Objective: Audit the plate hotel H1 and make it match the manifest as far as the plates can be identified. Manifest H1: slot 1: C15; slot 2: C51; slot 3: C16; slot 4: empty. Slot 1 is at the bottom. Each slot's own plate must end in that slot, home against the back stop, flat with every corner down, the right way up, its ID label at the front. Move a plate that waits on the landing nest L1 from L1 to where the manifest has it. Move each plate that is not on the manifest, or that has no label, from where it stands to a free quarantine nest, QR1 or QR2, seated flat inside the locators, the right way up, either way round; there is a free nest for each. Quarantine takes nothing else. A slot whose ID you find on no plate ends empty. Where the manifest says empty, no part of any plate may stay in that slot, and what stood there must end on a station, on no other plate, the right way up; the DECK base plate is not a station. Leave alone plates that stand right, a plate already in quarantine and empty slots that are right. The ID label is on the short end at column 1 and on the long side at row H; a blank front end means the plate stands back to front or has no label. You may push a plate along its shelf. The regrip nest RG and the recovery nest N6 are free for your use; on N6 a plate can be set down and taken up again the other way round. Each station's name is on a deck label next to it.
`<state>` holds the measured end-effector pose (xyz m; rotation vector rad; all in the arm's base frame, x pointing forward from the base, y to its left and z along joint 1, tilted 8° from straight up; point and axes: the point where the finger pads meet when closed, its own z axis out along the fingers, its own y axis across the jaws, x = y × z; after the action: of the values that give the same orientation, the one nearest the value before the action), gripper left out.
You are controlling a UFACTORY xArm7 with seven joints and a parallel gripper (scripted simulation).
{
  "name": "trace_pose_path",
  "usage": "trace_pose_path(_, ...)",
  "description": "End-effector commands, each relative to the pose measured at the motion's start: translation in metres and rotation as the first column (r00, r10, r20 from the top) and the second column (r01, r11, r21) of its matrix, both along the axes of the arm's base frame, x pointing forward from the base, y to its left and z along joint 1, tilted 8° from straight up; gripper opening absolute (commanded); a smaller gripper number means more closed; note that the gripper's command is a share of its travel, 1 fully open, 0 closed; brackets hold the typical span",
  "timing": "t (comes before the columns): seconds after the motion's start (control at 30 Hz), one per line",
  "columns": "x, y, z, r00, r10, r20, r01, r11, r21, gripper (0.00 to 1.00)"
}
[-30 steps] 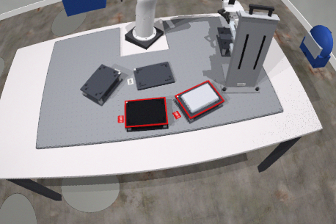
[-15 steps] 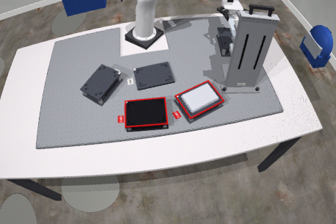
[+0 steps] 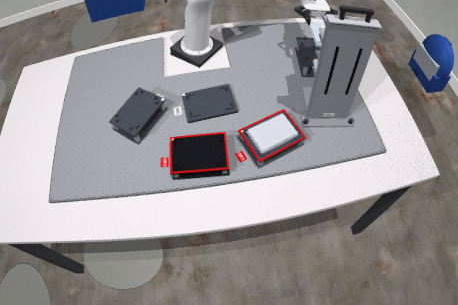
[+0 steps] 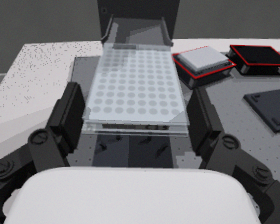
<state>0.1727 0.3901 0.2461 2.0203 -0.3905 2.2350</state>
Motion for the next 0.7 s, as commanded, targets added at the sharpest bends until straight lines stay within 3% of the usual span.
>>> trace_pose_path(0.0,-0.007,0.002,0.001,1.000,0.000,0.000,0.000,1.000,0.004,0.00)
trace_pose_path(0.67,-0.036,0.010,-0.002,1.000,0.000,0.000,0.000,1.000,0.004,0.00)
